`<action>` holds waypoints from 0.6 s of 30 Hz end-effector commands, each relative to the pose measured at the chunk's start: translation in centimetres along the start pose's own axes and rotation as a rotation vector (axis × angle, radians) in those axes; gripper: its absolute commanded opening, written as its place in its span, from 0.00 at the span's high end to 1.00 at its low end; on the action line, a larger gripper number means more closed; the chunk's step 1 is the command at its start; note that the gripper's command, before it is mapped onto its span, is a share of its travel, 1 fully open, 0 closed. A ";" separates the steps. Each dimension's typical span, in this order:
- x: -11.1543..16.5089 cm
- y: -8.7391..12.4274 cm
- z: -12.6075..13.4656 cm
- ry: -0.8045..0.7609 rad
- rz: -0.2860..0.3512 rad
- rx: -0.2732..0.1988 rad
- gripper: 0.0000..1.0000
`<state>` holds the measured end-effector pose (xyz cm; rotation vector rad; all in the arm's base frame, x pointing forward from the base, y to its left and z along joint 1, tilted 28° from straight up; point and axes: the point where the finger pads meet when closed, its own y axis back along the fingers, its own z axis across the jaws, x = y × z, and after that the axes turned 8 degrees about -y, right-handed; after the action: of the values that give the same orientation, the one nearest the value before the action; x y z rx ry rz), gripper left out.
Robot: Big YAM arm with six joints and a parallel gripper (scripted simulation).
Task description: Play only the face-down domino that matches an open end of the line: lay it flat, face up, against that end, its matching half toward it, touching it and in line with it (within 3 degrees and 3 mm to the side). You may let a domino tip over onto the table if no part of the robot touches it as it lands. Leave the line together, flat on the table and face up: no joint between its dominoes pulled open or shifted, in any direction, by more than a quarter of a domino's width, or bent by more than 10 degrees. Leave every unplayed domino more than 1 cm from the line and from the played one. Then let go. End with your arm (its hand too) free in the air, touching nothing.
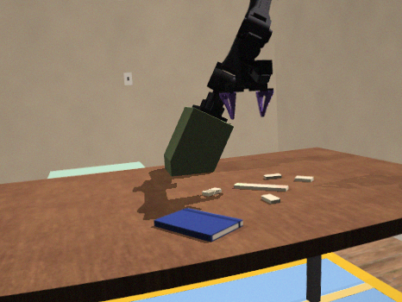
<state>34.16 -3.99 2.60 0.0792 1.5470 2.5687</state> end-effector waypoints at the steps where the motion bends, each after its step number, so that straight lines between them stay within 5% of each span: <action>1: -0.2 -0.6 0.3 -0.096 0.005 0.006 0.00; 9: -0.1 -0.7 0.3 -0.118 0.006 0.007 0.00; 10: 0.4 -0.7 0.7 -0.110 0.001 0.004 0.31; 18: 3.2 -6.0 5.2 -0.275 0.012 0.006 0.31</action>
<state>31.54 1.59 -0.43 0.3428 1.4931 2.5249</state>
